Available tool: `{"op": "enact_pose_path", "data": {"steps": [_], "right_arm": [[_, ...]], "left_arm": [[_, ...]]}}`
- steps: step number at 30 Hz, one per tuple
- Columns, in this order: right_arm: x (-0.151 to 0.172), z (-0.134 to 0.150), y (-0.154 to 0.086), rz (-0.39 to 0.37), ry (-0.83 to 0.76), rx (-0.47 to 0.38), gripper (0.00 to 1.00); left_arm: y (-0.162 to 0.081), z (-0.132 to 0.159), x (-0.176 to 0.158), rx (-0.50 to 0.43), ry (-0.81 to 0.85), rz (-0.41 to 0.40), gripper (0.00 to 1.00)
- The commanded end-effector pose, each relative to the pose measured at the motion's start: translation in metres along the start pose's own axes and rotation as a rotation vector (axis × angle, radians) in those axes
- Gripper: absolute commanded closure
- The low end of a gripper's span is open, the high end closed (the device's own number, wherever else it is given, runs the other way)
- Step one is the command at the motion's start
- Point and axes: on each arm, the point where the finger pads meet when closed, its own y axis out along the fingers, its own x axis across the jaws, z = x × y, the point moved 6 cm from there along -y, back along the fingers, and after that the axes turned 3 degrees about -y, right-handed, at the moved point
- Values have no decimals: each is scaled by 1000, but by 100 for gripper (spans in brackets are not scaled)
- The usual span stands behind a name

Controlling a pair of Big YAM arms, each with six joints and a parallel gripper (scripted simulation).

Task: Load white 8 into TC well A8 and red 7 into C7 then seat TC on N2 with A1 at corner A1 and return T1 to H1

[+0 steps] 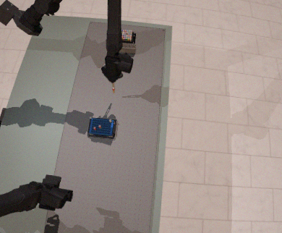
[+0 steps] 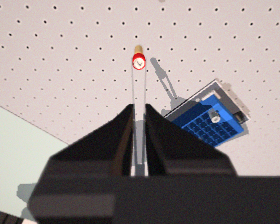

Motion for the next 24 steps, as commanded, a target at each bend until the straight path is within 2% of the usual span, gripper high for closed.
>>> {"op": "enact_pose_path", "data": {"steps": [1, 6, 24], "right_arm": [[-1, -4, -2, 0, -14, -5, 0], [-1, -4, -2, 0, -14, -5, 0], [-1, -4, -2, 0, -14, -5, 0]], "left_arm": [[-1, 12, -10, 8, 5, 2, 91], [4, 11, -10, 3, -7, -10, 91], [2, 35, -29, 5, 1, -3, 91]]}}
